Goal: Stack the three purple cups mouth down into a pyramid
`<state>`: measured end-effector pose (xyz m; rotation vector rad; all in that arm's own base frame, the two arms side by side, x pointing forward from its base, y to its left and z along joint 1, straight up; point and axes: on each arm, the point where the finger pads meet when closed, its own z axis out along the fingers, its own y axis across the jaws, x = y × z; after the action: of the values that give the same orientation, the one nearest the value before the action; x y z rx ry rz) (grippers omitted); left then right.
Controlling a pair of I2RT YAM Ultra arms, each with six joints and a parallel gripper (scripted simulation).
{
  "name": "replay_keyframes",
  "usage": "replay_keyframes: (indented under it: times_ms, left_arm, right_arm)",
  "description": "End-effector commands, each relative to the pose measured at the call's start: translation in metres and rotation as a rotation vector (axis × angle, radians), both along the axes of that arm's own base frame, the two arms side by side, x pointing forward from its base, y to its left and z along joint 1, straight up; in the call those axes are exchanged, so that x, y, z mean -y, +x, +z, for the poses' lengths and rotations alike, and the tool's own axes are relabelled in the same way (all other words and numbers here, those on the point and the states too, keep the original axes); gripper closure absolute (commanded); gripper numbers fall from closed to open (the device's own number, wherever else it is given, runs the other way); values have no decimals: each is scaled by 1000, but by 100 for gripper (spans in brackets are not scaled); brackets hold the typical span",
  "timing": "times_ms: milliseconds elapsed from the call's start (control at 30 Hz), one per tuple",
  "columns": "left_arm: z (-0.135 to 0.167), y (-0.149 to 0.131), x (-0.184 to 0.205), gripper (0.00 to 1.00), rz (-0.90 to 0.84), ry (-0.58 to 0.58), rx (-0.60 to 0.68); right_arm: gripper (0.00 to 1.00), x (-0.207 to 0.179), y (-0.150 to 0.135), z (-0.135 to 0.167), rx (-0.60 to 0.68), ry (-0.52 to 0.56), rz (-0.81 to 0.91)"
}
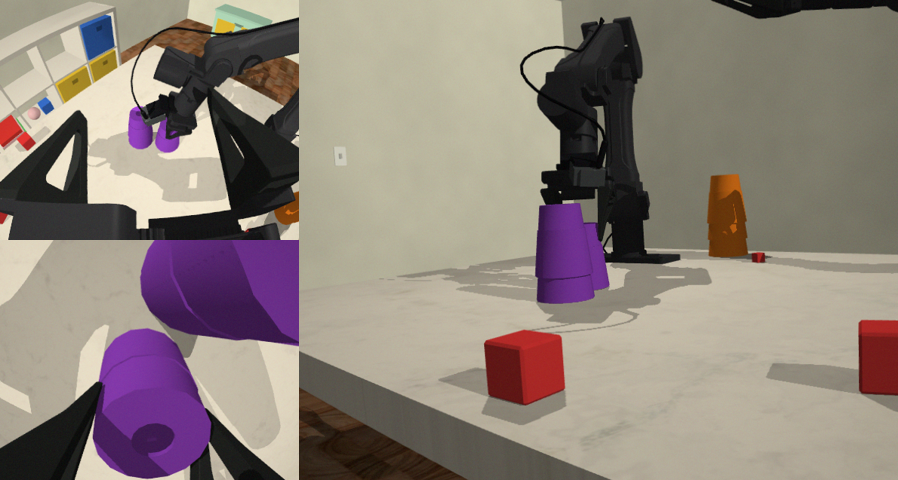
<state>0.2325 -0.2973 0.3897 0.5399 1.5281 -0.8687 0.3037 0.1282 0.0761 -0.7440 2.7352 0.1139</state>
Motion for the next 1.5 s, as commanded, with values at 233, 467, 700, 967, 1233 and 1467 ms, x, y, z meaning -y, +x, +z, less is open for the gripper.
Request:
replay_keyframes:
  times_ms: [233, 467, 700, 967, 1233, 1467]
  left_arm:
    - [4, -4, -3, 0, 2, 1, 9]
    - [4, -4, -3, 0, 2, 1, 9]
    - [4, -4, -3, 0, 2, 1, 9]
    - [4, -4, -3, 0, 2, 1, 9]
    - [4, -4, -3, 0, 2, 1, 9]
    - [4, -4, -3, 0, 2, 1, 9]
  right_arm:
    - [21, -5, 4, -3, 21, 7, 7]
    - [0, -2, 4, 9, 37, 13, 6]
    - [0, 7, -11, 58, 33, 18, 6]
    - [0, 6, -3, 71, 61, 56, -94]
    - [0, -13, 41, 107, 180, 201, -373]
    - [0, -22, 56, 125, 228, 250, -436]
